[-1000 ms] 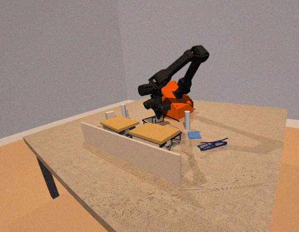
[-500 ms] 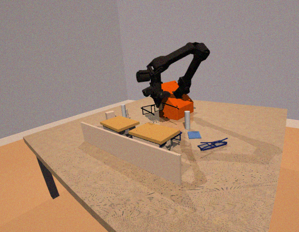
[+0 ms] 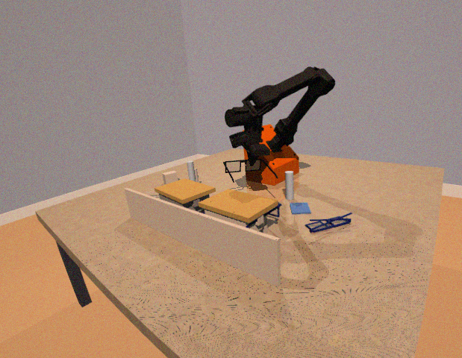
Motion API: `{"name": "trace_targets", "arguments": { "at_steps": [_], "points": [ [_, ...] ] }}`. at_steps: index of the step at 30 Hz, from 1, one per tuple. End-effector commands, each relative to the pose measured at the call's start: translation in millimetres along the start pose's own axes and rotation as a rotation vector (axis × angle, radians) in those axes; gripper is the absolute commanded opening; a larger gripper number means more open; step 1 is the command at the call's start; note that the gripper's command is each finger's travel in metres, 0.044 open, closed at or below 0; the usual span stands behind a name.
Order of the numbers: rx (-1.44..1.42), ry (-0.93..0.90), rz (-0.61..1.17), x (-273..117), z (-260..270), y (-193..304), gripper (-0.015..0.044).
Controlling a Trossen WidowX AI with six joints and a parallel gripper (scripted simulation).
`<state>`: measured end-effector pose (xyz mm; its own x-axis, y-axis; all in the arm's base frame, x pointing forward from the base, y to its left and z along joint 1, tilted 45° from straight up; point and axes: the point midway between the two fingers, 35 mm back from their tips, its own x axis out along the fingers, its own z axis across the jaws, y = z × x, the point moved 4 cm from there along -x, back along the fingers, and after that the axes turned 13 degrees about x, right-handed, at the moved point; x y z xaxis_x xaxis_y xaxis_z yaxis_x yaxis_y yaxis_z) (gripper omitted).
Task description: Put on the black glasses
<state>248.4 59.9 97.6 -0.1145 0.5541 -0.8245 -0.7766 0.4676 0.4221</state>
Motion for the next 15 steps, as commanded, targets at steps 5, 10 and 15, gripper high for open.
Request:
{"name": "trace_targets", "arguments": {
  "at_steps": [5, 10, 15],
  "points": [
    [0.138, 0.051, -0.075, -4.8, 9.5, 20.0, 0.0000],
    [0.234, 0.065, -0.133, -8.9, 15.4, 33.8, 0.0000],
    [0.329, 0.064, -0.194, -13.3, 20.3, 47.9, 0.0000]
  ]
}}
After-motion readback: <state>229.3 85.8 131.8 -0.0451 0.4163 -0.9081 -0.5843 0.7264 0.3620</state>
